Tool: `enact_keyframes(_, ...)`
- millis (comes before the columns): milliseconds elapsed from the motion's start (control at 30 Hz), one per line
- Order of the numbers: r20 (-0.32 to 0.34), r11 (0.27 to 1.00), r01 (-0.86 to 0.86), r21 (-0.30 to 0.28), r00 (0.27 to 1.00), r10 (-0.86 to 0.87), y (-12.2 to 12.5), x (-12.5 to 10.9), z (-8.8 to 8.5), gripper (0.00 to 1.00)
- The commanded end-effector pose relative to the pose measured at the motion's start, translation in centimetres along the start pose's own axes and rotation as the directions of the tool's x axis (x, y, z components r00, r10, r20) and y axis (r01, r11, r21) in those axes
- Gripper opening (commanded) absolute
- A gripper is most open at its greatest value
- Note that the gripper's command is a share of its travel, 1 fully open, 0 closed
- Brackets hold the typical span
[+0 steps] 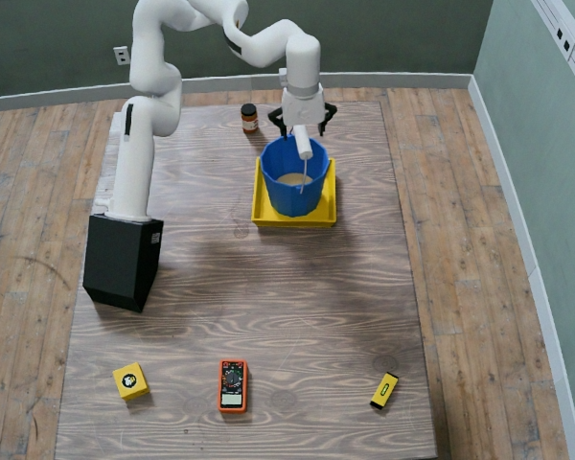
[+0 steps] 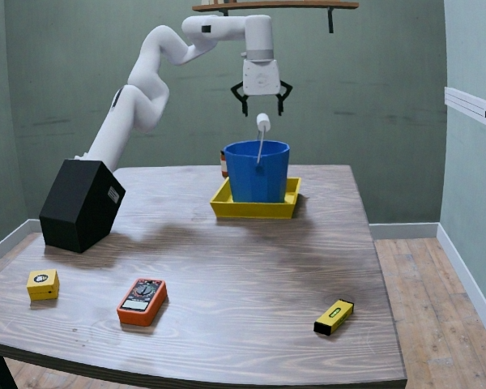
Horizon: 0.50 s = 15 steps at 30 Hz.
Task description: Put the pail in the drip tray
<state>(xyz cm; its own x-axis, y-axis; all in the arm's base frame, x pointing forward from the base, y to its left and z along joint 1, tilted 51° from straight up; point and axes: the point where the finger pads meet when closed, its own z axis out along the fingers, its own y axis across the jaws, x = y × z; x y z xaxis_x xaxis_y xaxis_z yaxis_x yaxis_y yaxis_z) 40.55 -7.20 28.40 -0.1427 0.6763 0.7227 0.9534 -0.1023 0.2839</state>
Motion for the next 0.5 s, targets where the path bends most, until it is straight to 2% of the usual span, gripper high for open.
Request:
enact_keyframes(0,0.001,1.000,0.001,-0.002,1.000,-0.001,0.1,0.0,-1.1,1.00)
enact_keyframes(467,0.001,1.000,0.001,-0.002,1.000,-0.001,0.1,0.0,-4.0,1.00)
